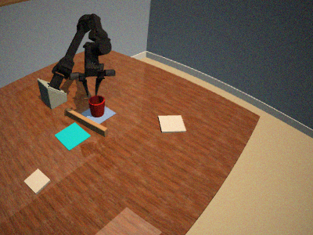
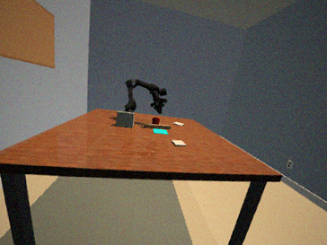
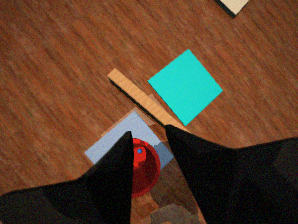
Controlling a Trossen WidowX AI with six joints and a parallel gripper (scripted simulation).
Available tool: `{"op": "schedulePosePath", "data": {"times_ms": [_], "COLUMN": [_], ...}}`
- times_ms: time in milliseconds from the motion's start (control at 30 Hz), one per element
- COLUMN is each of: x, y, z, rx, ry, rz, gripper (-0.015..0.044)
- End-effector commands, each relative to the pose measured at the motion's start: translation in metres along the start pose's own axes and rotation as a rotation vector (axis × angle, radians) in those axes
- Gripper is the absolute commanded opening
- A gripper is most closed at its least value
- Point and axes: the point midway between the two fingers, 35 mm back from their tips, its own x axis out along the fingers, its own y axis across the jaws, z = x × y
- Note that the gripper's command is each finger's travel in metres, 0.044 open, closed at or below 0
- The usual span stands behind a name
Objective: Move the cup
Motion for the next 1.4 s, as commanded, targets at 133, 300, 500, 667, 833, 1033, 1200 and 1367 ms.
{"op": "schedulePosePath", "data": {"times_ms": [133, 300, 500, 667, 833, 1033, 1200, 1367], "x": [0.0, 0.001, 0.002, 0.007, 0.014, 0.024, 0.031, 0.038], "y": [-0.006, -0.007, -0.007, -0.006, -0.006, -0.005, -0.004, -0.003], "z": [-0.054, -0.052, -0.052, -0.054, -0.056, -0.06, -0.064, -0.067], "rx": [0.513, 0.513, 0.513, 0.513, 0.513, 0.513, 0.513, 0.513], "ry": [0.47, 0.47, 0.47, 0.47, 0.469, 0.468, 0.468, 0.468], "rz": [-0.042, -0.042, -0.042, -0.043, -0.043, -0.044, -0.043, -0.043], "gripper": [0.0148, 0.0148, 0.0148, 0.0148, 0.0148, 0.0148, 0.0148, 0.0148]}}
